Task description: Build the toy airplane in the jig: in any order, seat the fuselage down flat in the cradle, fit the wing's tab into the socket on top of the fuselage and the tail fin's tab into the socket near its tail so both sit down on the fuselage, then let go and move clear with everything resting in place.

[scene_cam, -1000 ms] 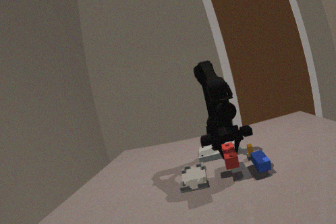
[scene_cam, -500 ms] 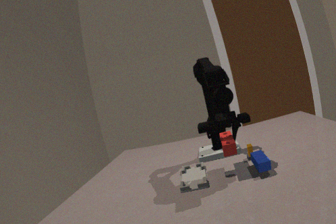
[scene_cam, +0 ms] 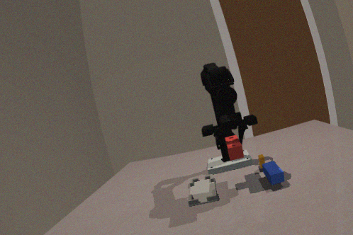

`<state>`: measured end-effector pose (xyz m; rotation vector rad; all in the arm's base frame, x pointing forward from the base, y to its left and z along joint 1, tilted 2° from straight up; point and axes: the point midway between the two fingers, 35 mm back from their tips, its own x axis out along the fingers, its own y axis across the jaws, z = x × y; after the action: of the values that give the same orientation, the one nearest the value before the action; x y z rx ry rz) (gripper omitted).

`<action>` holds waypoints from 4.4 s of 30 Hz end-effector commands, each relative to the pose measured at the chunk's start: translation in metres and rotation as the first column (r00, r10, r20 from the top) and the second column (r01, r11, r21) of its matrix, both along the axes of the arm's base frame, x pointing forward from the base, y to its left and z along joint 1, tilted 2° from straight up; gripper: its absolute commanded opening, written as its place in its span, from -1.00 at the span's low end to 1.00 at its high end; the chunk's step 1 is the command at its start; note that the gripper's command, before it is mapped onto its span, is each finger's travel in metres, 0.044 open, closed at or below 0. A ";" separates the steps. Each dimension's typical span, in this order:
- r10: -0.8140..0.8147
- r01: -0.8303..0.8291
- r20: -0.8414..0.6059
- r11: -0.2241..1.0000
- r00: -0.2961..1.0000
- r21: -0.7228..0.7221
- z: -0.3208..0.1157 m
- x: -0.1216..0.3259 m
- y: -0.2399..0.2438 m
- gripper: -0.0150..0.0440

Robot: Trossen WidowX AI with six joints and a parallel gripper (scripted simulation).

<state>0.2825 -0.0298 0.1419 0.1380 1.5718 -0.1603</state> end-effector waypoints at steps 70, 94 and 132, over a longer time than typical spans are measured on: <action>0.068 -0.069 -0.006 0.998 0.998 -0.012 -0.065 -0.053 -0.146 0.17; 0.068 -0.069 -0.007 0.998 0.998 -0.012 -0.101 -0.053 -0.147 0.17; 0.068 -0.068 -0.006 0.998 0.998 -0.011 -0.016 -0.049 -0.147 1.00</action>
<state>0.2309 -0.1758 0.0867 0.0897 1.6066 -0.0988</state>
